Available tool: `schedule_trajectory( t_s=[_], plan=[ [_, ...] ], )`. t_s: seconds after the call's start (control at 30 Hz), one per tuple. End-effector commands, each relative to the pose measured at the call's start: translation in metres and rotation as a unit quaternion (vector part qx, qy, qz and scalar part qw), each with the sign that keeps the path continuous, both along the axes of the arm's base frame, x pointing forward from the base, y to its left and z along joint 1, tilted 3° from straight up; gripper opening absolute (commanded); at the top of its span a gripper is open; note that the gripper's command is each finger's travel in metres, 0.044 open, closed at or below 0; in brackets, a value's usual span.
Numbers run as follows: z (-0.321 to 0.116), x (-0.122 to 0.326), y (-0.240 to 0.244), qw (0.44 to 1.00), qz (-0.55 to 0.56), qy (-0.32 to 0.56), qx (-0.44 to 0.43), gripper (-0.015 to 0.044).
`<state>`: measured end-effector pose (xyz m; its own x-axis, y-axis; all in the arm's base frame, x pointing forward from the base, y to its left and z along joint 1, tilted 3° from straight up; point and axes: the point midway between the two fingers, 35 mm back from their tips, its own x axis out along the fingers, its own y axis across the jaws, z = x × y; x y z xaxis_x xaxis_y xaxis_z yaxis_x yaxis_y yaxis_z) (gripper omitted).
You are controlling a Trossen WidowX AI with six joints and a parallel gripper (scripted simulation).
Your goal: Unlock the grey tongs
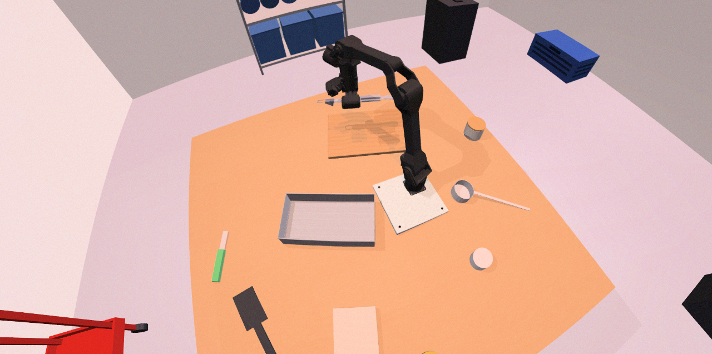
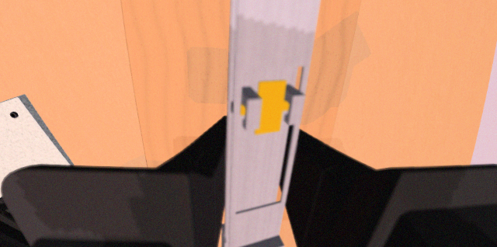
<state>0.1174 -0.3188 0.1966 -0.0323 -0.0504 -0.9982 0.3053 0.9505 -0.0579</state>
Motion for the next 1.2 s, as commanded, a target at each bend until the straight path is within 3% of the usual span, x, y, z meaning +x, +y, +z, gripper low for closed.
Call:
schedule_trajectory(
  t_s=[0.0, 0.2, 0.57, 1.17],
  plan=[
    [0.001, -0.001, -0.001, 1.0, 0.006, 0.002, -0.001, -0.015],
    [0.0, -0.001, 0.0, 1.0, 0.003, -0.027, 0.001, -0.015],
    [0.002, -0.002, 0.0, 0.978, -0.01, -0.208, -0.013, -0.015],
    [0.038, -0.019, 0.004, 0.871, 0.017, -0.476, -0.123, -0.015]
  ],
)
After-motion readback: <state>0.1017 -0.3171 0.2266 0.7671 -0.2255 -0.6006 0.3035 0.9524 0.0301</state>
